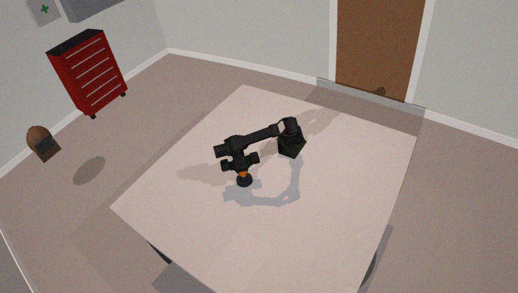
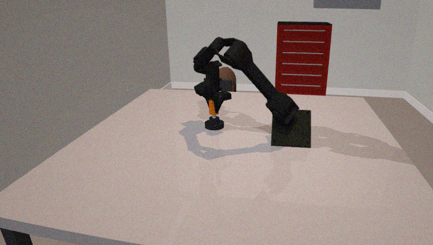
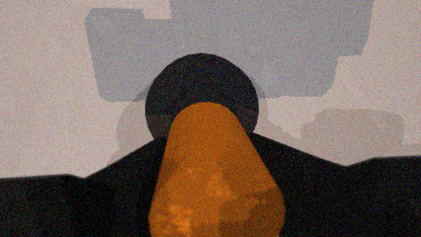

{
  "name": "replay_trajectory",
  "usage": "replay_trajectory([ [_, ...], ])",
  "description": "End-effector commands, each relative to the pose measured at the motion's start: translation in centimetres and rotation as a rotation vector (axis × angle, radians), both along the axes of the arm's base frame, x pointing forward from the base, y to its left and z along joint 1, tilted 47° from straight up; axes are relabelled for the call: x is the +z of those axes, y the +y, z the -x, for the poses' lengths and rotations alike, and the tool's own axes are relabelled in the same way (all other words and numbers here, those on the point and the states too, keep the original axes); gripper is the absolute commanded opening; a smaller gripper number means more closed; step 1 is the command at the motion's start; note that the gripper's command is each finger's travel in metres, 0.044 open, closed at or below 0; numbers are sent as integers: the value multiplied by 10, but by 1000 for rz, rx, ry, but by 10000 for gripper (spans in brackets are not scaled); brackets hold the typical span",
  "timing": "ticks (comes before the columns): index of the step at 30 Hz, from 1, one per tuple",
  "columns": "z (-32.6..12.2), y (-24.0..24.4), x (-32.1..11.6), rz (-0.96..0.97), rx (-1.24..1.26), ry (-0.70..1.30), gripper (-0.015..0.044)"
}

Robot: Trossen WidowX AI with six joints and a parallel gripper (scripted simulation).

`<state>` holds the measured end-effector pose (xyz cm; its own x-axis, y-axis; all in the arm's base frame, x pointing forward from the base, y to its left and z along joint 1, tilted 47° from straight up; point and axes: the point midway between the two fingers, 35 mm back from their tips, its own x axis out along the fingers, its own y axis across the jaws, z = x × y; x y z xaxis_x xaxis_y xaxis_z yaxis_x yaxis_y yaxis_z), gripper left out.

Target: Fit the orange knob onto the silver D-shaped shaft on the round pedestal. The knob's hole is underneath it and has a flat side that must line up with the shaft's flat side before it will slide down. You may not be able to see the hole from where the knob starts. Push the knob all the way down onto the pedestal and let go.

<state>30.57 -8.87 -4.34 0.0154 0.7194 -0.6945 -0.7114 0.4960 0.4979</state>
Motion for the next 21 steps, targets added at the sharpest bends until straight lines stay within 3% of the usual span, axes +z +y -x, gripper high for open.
replay_trajectory([
  [1, -1, -3, 2, 3, 81, -95, 0],
  [21, -1, 2, -2, 3, 88, -103, 0],
])
